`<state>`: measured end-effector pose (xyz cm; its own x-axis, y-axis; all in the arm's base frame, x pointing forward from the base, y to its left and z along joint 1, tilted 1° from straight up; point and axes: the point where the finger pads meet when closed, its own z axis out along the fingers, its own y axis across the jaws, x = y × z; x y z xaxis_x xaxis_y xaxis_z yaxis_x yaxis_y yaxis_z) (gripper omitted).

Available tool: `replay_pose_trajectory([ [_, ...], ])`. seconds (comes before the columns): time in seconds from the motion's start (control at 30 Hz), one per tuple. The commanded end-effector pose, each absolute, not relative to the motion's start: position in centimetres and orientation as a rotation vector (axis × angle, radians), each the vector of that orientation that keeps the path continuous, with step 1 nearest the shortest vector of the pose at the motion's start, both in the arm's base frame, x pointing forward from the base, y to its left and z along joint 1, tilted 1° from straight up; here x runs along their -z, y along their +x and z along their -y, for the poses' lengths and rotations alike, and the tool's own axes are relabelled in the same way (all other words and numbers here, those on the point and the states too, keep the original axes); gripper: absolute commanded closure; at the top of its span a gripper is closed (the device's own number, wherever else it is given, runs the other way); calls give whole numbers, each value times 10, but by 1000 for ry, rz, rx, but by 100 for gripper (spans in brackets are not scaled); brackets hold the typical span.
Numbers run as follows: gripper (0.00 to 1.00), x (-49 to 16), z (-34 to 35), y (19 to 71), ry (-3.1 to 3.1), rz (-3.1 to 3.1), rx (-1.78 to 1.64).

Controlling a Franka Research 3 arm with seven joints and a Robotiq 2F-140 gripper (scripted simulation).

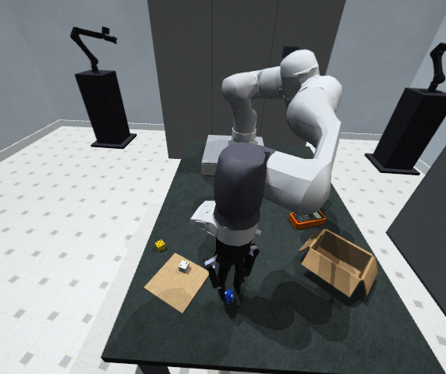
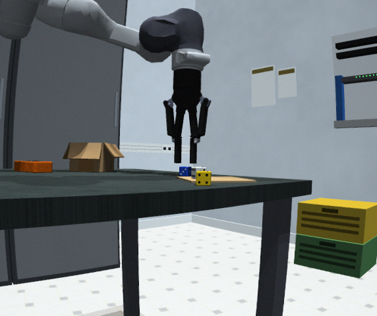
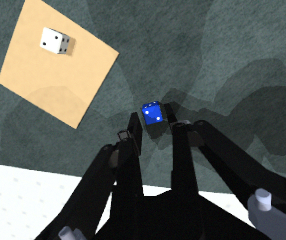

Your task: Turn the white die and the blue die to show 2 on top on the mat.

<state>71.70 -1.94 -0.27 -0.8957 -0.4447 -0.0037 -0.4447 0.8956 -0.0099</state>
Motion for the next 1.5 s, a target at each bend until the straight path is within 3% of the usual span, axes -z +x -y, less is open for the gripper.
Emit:
replay_pose_trajectory([
  [0.0, 68, 3, 19, 718, -719, -3048, 14],
  [1.47, 68, 34, 19, 718, -719, -3048, 14],
])
